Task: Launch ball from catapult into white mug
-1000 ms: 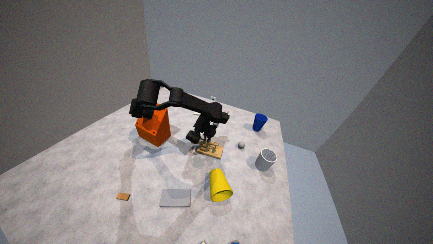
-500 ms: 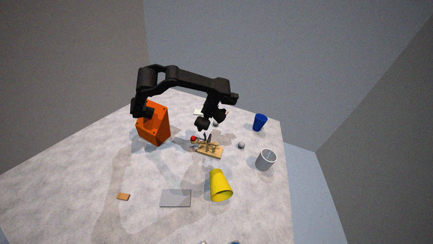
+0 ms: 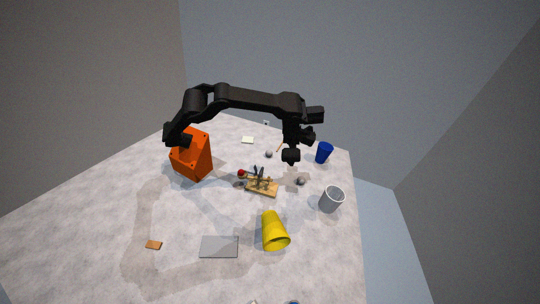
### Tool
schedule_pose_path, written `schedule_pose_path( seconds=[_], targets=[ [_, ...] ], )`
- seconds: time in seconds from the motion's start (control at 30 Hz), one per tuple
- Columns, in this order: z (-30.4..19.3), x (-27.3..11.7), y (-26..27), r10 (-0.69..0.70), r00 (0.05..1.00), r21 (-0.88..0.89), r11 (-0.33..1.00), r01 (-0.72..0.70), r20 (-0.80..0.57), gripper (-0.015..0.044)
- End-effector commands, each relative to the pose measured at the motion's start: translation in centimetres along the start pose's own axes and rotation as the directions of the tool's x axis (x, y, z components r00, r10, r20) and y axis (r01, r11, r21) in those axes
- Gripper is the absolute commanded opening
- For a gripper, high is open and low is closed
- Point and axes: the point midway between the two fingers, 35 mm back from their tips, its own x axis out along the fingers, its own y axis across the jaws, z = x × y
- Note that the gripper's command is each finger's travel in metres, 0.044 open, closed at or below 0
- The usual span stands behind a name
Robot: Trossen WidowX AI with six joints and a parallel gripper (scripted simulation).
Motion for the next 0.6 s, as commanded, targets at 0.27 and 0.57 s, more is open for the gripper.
schedule_pose_path(
  seconds=[0.27,0.57],
  targets=[
    [11.3,-3.4,-3.3,-0.111,0.927,-0.014,0.992,0.125,0.358,0.044],
    [14.0,-5.2,-5.1,-0.171,0.881,0.006,0.982,0.188,0.441,0.044]
  ],
)
